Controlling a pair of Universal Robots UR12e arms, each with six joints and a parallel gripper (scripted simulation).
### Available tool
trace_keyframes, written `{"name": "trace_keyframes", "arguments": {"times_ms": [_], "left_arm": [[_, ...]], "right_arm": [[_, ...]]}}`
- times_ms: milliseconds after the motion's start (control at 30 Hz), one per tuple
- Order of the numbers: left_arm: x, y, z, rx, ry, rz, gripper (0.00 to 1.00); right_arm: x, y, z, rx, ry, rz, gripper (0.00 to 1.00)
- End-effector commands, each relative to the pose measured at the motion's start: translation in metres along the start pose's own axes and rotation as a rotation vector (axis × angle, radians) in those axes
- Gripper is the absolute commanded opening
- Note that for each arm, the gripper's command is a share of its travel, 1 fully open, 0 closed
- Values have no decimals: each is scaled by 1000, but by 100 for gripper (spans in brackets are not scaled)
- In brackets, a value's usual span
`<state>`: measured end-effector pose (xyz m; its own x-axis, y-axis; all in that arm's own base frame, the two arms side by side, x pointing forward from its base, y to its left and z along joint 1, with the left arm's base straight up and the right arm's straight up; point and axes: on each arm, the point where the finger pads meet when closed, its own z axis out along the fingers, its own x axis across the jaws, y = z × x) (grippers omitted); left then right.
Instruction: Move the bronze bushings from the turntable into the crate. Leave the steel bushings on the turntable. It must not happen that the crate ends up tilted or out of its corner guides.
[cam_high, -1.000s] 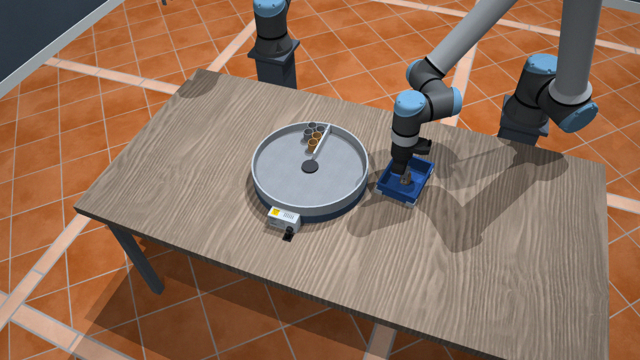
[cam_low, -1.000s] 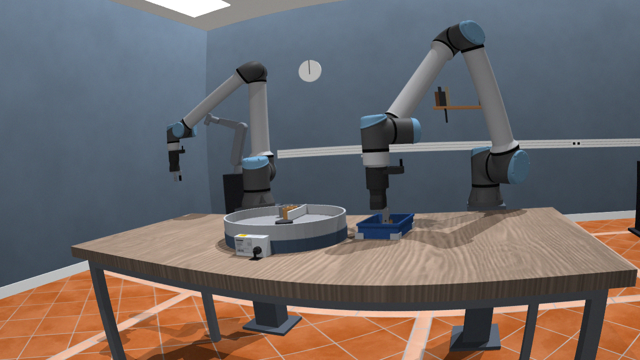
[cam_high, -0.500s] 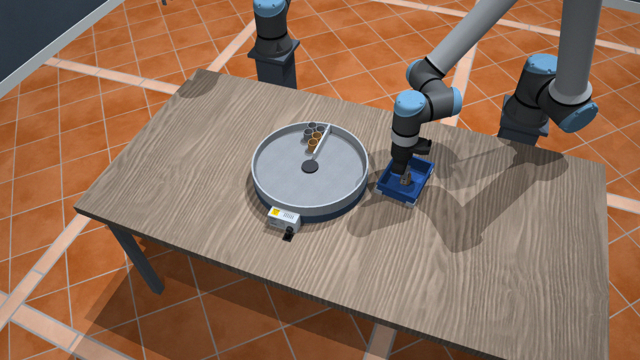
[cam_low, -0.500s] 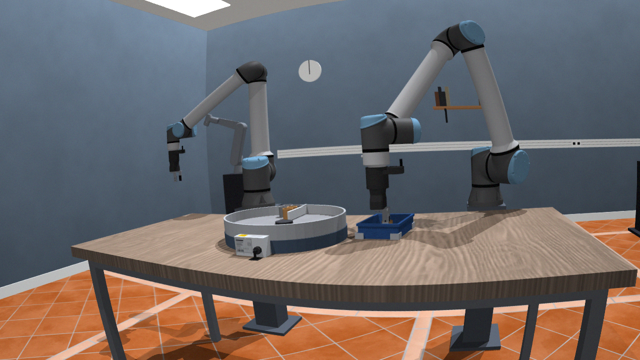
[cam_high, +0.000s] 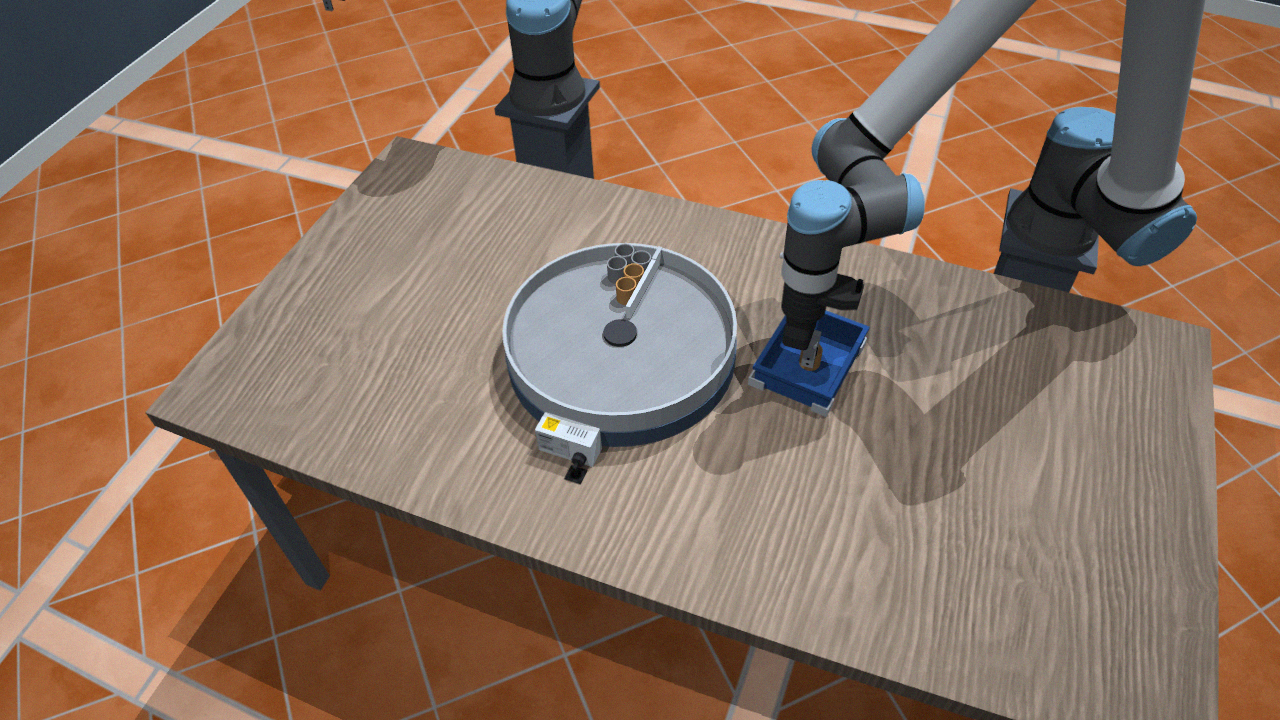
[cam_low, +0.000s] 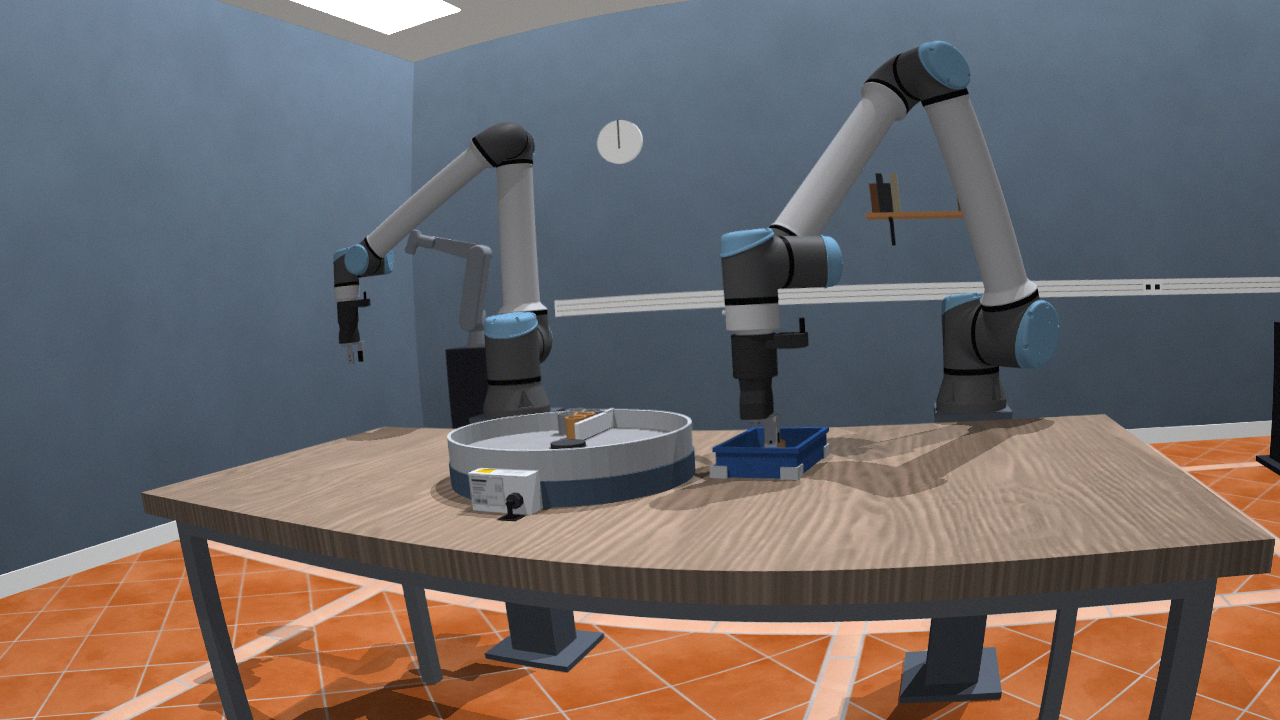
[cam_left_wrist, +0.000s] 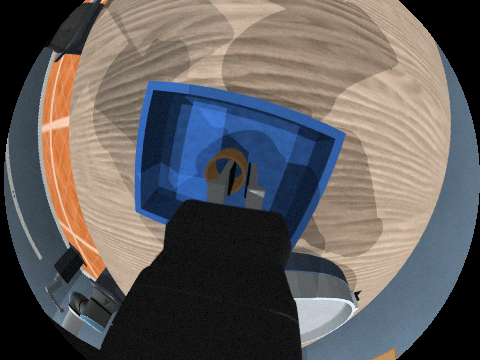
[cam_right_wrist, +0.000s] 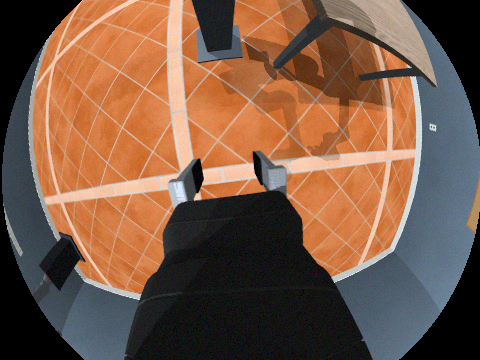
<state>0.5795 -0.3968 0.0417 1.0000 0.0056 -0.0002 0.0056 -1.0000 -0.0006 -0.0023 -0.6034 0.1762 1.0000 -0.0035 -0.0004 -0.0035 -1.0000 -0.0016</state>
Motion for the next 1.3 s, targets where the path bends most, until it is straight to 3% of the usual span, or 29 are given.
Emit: {"name": "trace_keyframes", "arguments": {"times_ms": [0,733,900,1133,1200,1267], "left_arm": [[1,1,-1,-1,1,0,38],[1,1,-4,-1,1,0,38],[1,1,-16,-1,1,0,38],[1,1,-47,-2,1,0,38],[1,1,-47,-2,1,0,38],[1,1,-57,-2,1,0,38]], "right_arm": [[0,1,-1,-2,0,0,100],[0,1,-1,-2,0,0,100],[0,1,-1,-2,0,0,100],[0,1,-1,-2,0,0,100],[0,1,-1,-2,0,0,100],[0,1,-1,-2,0,0,100]]}}
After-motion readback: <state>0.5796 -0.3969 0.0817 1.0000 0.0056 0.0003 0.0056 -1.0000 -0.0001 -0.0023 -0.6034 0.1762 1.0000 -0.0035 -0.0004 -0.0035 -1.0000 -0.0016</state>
